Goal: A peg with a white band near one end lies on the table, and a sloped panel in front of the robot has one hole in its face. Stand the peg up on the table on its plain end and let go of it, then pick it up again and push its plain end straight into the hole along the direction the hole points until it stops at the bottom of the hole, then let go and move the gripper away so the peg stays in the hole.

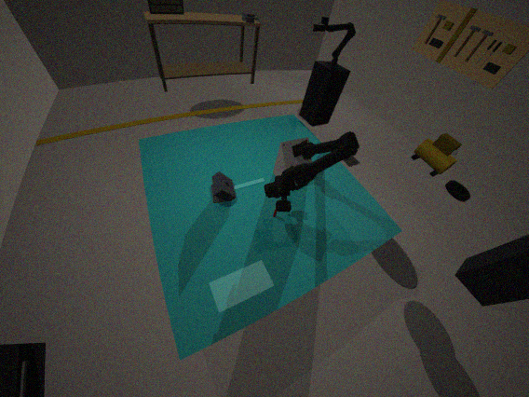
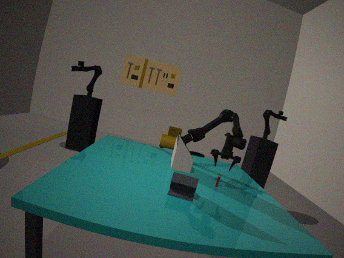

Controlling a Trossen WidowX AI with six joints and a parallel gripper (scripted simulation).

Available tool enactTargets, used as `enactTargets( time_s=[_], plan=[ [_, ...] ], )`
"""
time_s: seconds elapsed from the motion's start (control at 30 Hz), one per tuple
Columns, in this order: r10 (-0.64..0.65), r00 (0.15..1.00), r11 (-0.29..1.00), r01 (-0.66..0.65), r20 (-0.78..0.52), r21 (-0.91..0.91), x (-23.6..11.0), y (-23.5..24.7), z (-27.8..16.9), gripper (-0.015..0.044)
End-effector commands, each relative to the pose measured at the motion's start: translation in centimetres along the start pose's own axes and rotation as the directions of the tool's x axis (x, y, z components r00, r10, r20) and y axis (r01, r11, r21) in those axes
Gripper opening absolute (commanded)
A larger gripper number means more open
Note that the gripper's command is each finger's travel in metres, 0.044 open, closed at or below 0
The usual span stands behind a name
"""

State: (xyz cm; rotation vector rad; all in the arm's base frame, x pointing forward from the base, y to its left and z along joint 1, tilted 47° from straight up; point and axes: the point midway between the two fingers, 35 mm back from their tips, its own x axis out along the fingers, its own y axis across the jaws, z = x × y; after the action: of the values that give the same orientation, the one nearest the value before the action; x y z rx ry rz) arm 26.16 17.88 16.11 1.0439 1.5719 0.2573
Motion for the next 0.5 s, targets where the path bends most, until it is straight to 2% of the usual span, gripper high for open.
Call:
enactTargets(
  time_s=[0.0, 0.47],
  plan=[
    [-0.002, 1.0, 0.997, 0.001, -0.006, -0.083, 0.17, -0.07, 0.01, 0.044],
    [-0.002, 1.0, 0.905, -0.001, -0.005, -0.426, 0.37, -0.07, 0.03, 0.044]
  ],
)
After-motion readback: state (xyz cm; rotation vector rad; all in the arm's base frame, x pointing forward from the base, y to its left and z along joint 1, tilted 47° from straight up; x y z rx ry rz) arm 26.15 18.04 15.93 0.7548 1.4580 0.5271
